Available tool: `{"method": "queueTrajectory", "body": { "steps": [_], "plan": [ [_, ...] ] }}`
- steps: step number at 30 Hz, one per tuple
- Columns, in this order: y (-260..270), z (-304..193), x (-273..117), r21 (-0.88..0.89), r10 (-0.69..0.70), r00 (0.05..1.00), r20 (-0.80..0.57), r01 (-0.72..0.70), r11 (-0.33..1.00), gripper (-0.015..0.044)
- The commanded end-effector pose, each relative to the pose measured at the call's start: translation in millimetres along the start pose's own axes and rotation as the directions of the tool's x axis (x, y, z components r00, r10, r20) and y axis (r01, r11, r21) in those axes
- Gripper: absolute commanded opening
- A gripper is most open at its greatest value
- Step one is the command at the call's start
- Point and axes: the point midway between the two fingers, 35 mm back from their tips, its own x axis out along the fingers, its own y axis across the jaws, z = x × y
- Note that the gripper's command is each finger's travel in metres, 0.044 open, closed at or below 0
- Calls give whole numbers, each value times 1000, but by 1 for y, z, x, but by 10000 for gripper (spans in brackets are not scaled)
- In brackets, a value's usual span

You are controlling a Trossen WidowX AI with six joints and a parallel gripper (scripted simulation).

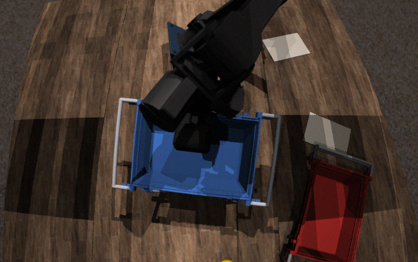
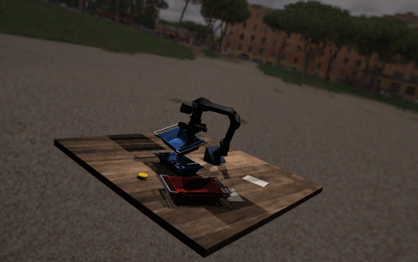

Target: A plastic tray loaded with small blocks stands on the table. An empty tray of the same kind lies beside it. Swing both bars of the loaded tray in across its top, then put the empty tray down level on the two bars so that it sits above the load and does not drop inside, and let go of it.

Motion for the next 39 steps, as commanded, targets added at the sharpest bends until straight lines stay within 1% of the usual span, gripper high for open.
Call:
{"method": "queueTrajectory", "body": {
  "steps": [1, 5, 19, 39],
  "plan": [
    [0, 0, -2, -1, -11, 1000, 8, 11, 1000, 0],
    [4, 10, -3, 0, -14, 1000, 7, 14, 1000, 0],
    [4, 9, -1, -4, -11, 1000, 8, 11, 1000, 0],
    [4, 10, 46, -75, 58, 998, 24, -56, 996, 0]
  ]
}}
